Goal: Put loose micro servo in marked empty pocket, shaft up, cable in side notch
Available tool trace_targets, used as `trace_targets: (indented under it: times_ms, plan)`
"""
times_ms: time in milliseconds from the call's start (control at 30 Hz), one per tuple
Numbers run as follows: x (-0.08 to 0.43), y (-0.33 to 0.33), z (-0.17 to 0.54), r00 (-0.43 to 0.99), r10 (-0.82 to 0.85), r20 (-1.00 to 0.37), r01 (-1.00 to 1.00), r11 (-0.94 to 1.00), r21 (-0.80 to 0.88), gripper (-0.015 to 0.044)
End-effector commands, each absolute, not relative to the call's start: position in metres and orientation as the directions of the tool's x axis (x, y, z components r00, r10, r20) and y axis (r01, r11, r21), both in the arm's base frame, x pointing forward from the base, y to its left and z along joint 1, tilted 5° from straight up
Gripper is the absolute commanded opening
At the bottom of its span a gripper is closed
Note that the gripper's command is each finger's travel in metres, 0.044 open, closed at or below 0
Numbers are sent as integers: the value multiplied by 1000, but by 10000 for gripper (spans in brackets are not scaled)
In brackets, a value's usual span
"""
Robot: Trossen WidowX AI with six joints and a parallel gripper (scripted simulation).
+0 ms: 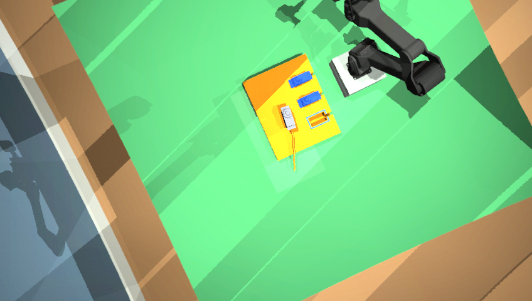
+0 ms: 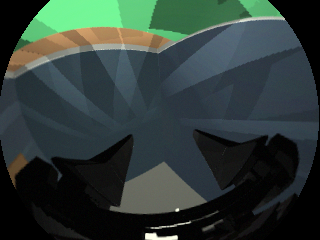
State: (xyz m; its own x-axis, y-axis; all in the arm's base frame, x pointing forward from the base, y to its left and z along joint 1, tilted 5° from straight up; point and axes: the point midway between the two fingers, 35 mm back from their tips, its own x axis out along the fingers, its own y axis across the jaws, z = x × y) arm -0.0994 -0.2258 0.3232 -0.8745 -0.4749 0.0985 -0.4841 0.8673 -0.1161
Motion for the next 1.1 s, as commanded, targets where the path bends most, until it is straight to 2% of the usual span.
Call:
trace_targets:
  times_ms: [0, 33, 400, 1067]
  plan:
    - [-99, -227, 323, -872, -479, 98, -488, 866, -112, 426]
    - [-97, -228, 323, -868, -486, 98, -495, 863, -104, 440]
    - [-49, -268, 319, -721, -690, 70, -679, 723, 132, 440]
    - [64, -308, 292, -343, -937, -70, -815, 260, 518, 440]
